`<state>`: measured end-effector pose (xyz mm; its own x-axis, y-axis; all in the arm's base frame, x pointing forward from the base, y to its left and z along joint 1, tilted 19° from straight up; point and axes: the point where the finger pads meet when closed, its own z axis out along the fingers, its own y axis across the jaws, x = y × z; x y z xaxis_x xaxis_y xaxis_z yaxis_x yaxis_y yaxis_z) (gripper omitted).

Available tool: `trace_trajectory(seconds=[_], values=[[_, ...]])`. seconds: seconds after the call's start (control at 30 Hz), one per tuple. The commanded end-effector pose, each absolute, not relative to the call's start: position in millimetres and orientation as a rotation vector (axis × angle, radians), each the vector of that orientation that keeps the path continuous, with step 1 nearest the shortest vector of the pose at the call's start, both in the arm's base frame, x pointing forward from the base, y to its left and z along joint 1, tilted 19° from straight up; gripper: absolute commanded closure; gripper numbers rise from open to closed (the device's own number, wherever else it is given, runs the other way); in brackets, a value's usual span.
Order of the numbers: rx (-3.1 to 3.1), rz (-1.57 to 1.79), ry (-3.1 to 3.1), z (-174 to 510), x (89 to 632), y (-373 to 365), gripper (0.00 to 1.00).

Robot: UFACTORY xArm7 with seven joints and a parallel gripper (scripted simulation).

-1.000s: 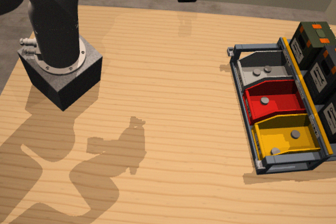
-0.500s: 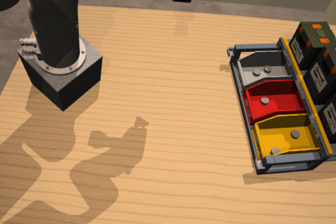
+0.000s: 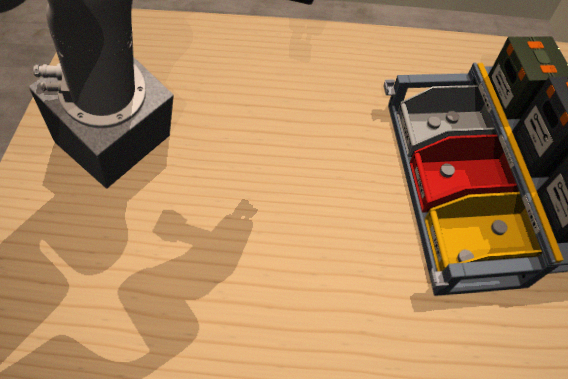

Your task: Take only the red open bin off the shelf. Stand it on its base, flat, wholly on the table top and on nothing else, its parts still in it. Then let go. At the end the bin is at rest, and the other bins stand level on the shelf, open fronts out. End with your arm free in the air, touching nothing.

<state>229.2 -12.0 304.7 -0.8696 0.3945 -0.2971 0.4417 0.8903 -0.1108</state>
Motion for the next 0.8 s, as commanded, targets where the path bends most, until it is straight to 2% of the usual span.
trace_trajectory(seconds=[0.0, 0.43, 0.6, 0.77], values=[[0.880, -0.215, 2.706, 305.9, 229.5, -11.9, 0.00], [0.949, -0.204, 2.680, 305.9, 229.5, -11.9, 0.00], [1.280, -0.148, 2.524, 306.0, 229.6, -11.8, 0.00], [1.280, -0.148, 2.524, 306.0, 229.6, -11.8, 0.00]])
